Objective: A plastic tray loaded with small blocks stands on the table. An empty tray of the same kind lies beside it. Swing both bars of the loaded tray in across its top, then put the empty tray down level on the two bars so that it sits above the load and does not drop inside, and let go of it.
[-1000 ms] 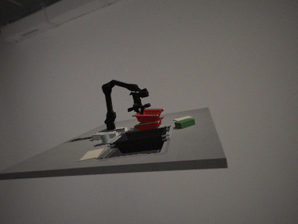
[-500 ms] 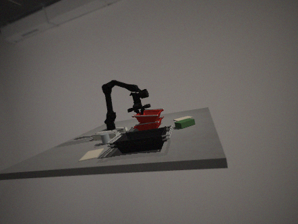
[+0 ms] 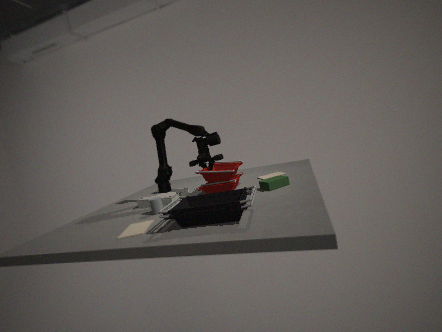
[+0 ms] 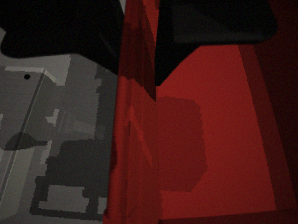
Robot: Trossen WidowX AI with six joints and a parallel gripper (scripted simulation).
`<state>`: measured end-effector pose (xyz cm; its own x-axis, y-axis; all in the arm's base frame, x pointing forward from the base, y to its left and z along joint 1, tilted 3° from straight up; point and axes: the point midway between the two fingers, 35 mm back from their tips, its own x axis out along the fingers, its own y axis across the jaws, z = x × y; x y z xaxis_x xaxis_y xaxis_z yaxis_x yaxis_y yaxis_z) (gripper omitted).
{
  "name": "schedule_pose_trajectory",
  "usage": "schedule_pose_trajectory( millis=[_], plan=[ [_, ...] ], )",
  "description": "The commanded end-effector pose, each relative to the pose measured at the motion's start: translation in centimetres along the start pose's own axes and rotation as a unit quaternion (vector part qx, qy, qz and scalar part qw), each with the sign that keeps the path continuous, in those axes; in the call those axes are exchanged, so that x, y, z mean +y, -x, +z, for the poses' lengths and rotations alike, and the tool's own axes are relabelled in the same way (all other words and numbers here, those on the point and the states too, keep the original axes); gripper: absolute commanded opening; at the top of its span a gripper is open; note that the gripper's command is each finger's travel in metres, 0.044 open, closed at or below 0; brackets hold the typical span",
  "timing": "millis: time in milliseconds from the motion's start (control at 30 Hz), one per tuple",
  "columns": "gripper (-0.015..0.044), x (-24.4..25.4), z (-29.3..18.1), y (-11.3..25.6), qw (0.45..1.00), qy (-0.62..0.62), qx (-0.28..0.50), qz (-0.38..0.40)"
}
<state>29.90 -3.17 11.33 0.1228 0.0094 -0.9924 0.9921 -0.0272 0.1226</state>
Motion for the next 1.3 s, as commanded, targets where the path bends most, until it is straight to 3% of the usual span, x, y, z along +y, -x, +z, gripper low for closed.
schedule_pose_trajectory(
  millis=[0,933,1267],
  plan=[
    [0.0,-0.8,0.0,-0.7,1.0,-0.001,0.0,-0.019],
    [0.0,0.0,0.0,0.0,1.0,0.0,0.0,-0.001],
    [0.0,-1.1,0.0,-1.5,1.0,-0.001,0.0,-0.019]
  ],
)
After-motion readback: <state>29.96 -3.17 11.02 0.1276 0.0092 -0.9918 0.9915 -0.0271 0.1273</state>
